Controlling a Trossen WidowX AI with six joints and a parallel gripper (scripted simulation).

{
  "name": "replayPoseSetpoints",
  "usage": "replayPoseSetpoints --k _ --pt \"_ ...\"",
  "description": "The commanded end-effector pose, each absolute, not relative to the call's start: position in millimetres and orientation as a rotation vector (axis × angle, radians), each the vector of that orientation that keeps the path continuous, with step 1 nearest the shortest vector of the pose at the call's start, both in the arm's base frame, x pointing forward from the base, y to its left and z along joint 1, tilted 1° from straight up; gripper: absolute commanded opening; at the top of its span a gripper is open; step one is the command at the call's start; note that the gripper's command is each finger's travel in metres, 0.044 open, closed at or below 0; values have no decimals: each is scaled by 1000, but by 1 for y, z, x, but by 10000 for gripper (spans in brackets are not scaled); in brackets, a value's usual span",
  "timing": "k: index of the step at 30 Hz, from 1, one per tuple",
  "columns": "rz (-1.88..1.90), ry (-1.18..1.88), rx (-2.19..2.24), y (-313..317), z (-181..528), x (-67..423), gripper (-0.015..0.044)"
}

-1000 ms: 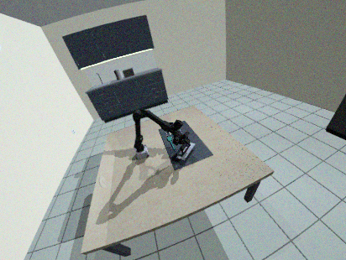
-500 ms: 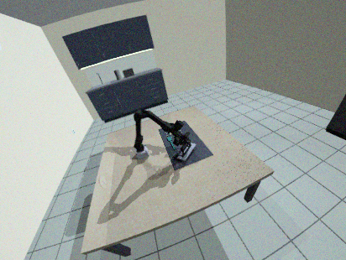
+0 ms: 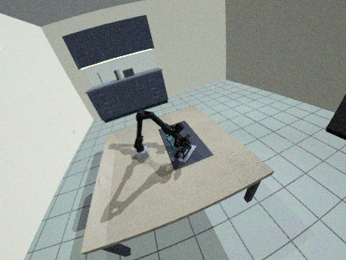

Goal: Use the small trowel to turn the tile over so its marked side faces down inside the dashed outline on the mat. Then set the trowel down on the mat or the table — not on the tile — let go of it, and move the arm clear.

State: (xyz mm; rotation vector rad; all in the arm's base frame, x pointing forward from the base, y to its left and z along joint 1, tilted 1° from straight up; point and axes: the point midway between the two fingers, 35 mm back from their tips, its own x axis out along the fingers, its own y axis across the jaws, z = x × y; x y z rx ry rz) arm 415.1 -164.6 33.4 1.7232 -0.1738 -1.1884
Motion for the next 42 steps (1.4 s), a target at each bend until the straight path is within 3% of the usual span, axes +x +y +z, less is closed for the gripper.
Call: replayPoseSetpoints --k 1,13,42 --pt "-1184 -191 1725 -166 32 415 0" --pt "-1184 -191 1725 -166 32 415 300" --pt "-1185 -181 1726 -129 69 385 300"
